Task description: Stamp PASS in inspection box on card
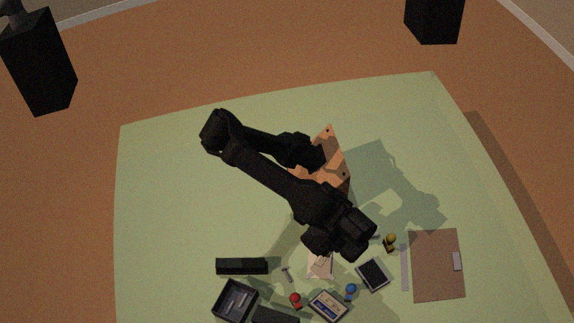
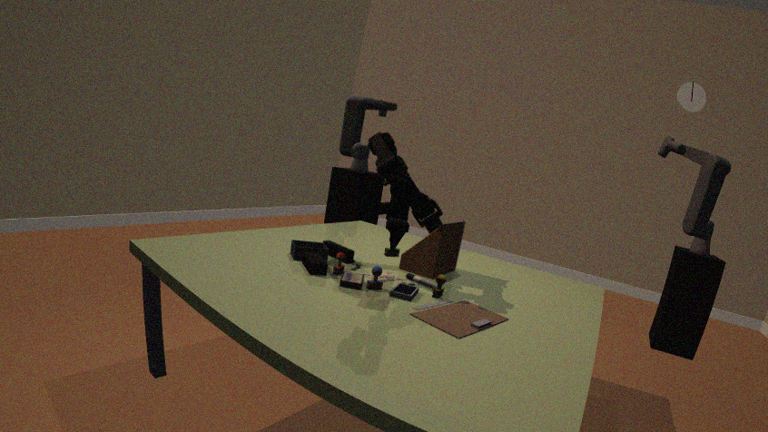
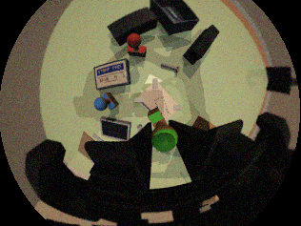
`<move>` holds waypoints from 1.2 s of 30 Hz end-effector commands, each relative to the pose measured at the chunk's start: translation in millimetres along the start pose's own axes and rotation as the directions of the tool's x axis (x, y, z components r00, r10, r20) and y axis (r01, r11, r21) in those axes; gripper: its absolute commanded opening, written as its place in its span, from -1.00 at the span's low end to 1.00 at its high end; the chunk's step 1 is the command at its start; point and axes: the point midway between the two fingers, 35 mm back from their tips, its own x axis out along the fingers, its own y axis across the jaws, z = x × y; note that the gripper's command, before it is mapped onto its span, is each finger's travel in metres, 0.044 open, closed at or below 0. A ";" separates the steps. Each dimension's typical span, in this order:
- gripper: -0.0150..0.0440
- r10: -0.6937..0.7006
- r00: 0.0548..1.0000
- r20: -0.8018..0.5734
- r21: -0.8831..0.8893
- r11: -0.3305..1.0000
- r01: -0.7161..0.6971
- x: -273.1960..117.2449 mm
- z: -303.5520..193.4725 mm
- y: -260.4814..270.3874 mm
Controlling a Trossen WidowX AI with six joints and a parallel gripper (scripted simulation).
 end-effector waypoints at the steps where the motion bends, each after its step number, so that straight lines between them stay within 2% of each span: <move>1: -0.49 -0.004 1.000 0.005 0.136 0.991 0.003 3.2 1.8 -18.6; 36: -0.49 0.001 1.000 0.005 0.141 0.990 -0.002 22.3 1.7 -17.1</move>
